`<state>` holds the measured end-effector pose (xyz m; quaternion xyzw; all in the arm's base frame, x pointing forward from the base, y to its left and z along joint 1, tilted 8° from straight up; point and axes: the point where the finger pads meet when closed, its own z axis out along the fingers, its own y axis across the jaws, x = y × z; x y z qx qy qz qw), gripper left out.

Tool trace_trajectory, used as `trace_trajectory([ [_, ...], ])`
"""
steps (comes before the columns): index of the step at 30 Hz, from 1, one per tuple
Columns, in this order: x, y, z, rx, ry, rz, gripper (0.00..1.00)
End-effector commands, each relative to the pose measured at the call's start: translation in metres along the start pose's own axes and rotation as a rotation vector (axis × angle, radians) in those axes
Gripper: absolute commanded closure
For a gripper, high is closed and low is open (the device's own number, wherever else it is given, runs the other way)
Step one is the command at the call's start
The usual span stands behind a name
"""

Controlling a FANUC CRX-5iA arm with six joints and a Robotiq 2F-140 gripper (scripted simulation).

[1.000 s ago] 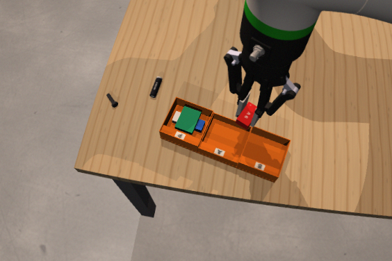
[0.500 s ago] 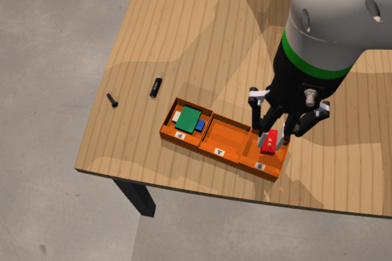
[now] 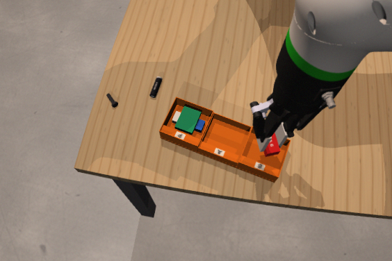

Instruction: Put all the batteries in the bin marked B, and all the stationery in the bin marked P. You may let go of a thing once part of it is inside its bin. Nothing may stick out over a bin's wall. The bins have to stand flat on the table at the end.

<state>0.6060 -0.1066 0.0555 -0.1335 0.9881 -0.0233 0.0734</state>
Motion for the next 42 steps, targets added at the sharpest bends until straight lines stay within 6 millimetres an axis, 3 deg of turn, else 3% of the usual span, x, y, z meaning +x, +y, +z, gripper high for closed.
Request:
trace_trajectory([
  [1,-0.0002,-0.0002,-0.0002,-0.006,-0.002,-0.157,0.78],
  [32,-0.0001,0.0005,-0.0002,-0.027,-0.012,-0.969,0.78],
  [42,-0.0001,0.0,-0.0002,-0.027,-0.012,-0.97,0.78],
])
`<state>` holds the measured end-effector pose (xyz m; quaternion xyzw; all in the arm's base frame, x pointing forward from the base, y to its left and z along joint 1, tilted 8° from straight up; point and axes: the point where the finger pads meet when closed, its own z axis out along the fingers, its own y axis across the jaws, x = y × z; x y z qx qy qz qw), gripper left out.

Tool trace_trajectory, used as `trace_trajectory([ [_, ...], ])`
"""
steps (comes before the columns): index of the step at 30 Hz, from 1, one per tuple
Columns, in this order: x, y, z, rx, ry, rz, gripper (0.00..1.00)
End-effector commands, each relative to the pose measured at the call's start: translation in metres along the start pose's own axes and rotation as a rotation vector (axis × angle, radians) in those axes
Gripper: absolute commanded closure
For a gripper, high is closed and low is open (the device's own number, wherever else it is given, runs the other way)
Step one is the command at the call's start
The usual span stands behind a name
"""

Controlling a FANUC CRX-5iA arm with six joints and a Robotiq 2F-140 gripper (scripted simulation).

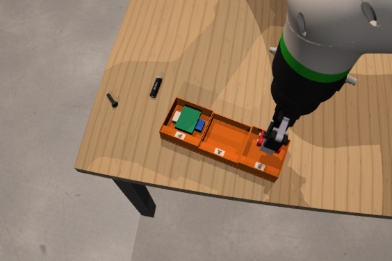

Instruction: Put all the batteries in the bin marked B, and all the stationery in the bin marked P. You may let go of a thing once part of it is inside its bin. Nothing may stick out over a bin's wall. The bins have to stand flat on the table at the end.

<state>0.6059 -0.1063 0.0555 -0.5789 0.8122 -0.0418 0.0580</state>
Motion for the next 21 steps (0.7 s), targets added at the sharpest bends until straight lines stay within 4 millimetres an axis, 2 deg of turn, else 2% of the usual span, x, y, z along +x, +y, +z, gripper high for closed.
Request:
trace_trajectory([
  [1,0.0,0.0,0.0,-0.001,-0.001,-0.002,0.78],
  [8,0.0,-0.001,0.0,-0.001,-0.001,-0.002,0.78],
  [21,0.0,0.0,0.024,-0.001,-0.001,-0.002,0.78],
])
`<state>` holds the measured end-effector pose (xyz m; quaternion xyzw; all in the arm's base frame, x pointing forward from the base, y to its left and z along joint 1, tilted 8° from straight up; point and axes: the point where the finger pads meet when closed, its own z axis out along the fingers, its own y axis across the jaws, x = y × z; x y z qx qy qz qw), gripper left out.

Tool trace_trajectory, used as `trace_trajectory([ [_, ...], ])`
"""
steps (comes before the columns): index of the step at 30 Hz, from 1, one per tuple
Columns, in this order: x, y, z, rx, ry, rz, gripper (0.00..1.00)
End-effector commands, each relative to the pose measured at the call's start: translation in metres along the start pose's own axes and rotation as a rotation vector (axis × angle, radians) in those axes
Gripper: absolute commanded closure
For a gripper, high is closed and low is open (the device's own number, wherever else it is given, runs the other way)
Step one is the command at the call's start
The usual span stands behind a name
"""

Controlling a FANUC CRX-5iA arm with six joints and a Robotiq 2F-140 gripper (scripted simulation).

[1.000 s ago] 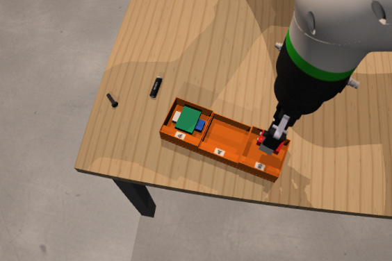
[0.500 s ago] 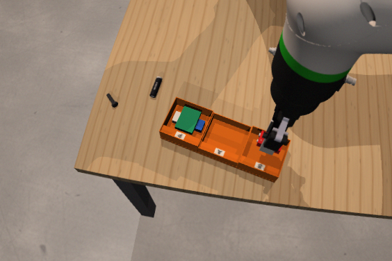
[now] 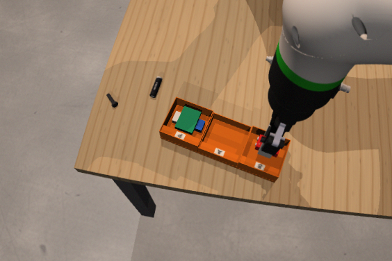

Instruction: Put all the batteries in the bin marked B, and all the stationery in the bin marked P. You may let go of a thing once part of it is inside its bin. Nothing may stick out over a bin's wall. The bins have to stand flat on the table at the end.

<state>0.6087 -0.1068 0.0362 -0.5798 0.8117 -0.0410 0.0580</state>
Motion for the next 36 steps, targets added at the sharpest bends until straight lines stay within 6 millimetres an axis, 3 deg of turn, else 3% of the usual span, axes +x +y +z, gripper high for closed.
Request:
trace_trajectory([
  [1,0.0,0.0,0.004,0.001,0.0,0.0,0.78],
  [11,0.0,0.0,0.024,0.001,0.0,0.0,0.78],
  [26,0.0,0.0,0.025,0.001,0.0,0.0,0.78],
  [27,0.0,0.0,0.025,0.001,0.0,0.0,0.72],
  [36,0.0,0.0,0.025,0.001,0.0,0.0,0.72],
])
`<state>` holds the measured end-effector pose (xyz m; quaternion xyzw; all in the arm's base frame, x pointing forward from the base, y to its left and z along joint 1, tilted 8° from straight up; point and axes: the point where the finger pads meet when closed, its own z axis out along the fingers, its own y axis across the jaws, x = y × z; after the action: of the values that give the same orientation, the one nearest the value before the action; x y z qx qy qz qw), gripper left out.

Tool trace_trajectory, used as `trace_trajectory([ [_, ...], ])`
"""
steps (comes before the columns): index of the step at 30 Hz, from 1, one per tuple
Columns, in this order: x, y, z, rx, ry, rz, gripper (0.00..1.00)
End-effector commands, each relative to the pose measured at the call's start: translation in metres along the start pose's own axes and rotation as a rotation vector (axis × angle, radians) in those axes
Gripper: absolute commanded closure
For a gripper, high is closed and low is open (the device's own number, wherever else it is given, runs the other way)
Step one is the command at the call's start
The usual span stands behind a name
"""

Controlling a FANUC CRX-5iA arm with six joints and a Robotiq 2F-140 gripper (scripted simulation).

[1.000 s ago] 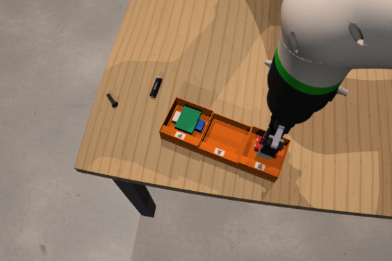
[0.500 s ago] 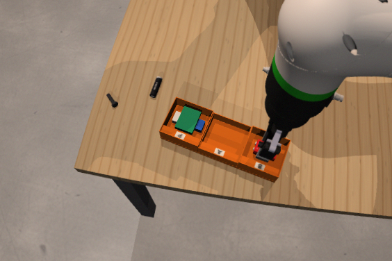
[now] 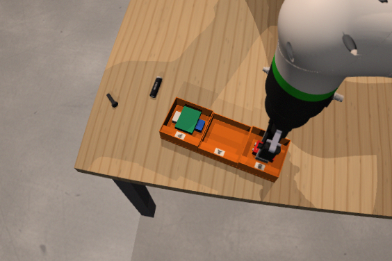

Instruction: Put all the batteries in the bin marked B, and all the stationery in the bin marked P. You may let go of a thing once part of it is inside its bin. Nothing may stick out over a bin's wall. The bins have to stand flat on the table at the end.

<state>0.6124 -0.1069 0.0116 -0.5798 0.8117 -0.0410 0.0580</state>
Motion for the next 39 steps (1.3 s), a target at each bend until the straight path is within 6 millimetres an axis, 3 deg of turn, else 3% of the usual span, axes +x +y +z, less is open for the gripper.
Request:
trace_trajectory([
  [1,0.0,0.0,0.0,0.0,0.0,0.0,0.72],
  [16,0.0,0.0,-0.008,0.0,0.0,0.0,0.72],
  [33,0.0,0.0,-0.028,0.0,0.0,0.0,0.72],
  [36,0.0,0.0,-0.043,0.0,0.0,0.0,0.72],
  [39,0.0,0.0,-0.045,0.0,0.0,0.0,0.72],
])
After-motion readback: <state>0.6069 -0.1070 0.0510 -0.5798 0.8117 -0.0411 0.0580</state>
